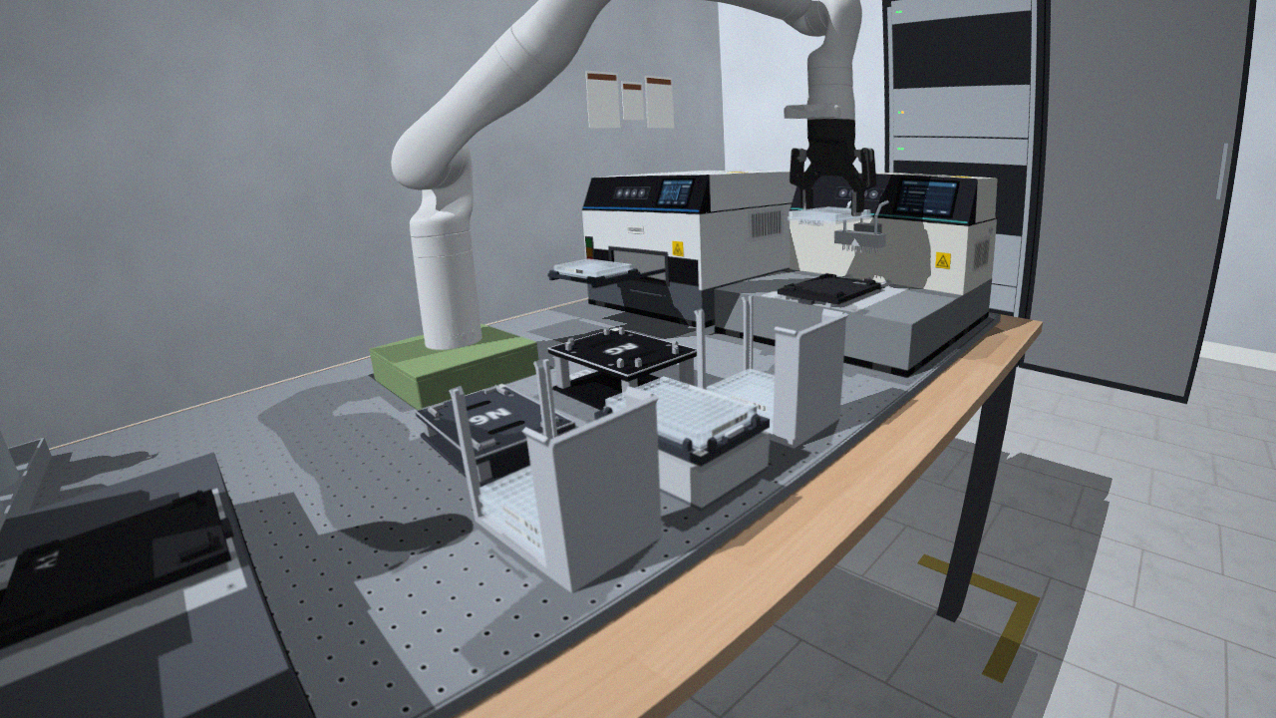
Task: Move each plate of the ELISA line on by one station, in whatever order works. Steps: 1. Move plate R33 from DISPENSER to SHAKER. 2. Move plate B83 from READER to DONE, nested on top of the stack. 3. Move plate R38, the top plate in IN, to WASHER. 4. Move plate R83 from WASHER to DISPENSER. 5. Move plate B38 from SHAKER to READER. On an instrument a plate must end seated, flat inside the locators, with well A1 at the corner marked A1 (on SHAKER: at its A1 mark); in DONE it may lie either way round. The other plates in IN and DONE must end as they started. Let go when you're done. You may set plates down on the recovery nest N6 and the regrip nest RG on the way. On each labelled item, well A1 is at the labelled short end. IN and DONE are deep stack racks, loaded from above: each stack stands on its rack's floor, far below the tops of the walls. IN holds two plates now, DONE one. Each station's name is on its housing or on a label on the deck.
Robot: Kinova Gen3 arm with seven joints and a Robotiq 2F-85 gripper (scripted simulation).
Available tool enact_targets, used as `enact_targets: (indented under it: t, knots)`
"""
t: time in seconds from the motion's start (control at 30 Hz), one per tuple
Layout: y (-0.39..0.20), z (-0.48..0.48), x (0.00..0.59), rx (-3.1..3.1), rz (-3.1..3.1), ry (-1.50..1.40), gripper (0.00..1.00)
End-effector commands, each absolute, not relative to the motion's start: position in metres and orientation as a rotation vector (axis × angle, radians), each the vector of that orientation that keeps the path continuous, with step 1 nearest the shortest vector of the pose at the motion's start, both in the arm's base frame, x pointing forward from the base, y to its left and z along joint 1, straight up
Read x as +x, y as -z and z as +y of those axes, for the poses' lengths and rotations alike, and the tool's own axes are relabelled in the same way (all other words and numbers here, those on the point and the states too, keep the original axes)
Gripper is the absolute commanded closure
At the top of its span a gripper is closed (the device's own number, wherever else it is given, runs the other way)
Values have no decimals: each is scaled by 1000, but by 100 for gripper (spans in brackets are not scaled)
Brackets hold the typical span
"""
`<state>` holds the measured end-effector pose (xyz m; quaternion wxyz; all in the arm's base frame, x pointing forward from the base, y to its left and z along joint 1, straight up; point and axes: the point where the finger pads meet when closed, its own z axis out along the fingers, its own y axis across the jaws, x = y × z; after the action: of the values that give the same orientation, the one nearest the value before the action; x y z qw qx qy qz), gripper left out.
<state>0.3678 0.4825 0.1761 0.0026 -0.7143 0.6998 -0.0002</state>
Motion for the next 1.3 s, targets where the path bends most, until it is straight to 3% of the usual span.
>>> enact_targets:
  t: [0.0,1.27]
  knots:
    - [-179,483,368,-2240,2190,-1,6]
    - [-180,417,366,-1973,2432,-12,6]
